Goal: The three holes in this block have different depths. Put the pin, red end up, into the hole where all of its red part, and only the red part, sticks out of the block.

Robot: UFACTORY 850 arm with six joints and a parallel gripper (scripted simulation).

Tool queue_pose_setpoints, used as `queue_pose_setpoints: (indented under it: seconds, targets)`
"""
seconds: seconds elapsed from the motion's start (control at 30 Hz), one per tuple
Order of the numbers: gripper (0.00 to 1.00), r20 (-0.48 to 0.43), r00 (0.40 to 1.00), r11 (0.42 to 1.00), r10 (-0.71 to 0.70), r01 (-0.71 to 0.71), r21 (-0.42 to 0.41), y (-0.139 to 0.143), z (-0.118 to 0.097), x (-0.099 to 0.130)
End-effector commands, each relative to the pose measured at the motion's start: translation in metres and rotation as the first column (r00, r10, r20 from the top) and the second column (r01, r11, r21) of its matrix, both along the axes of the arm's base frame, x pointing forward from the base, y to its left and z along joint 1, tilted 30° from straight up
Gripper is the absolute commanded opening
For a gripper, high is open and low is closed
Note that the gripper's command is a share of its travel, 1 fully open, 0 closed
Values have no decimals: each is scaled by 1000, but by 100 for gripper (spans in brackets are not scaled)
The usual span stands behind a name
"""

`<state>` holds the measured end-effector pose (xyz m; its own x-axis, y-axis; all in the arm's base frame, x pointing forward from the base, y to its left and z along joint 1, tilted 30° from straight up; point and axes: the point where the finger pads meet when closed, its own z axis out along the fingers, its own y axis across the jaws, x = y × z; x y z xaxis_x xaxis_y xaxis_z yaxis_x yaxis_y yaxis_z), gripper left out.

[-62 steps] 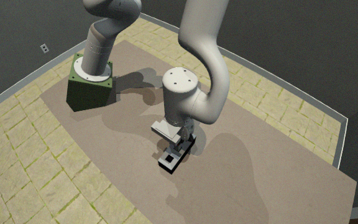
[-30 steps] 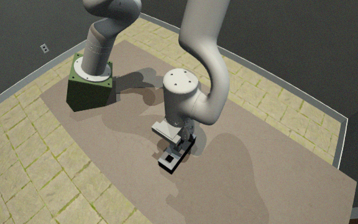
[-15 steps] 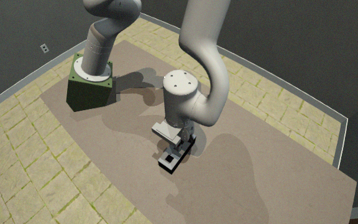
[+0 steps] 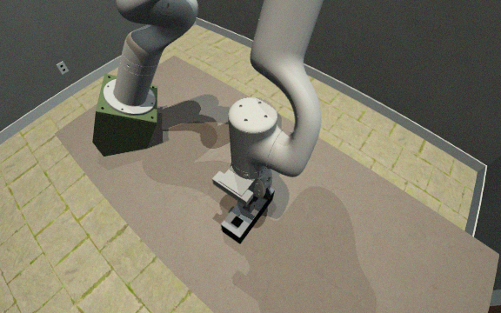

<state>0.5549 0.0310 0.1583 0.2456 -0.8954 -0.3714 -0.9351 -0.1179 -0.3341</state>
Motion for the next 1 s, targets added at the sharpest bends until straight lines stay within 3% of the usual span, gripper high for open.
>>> queue_pose_setpoints:
  seconds: [0.0,0.97]
  targets:
    - [0,2,1000,1000,0,0,0,0,1,1]
    - [0,2,1000,1000,0,0,0,1,-3,1]
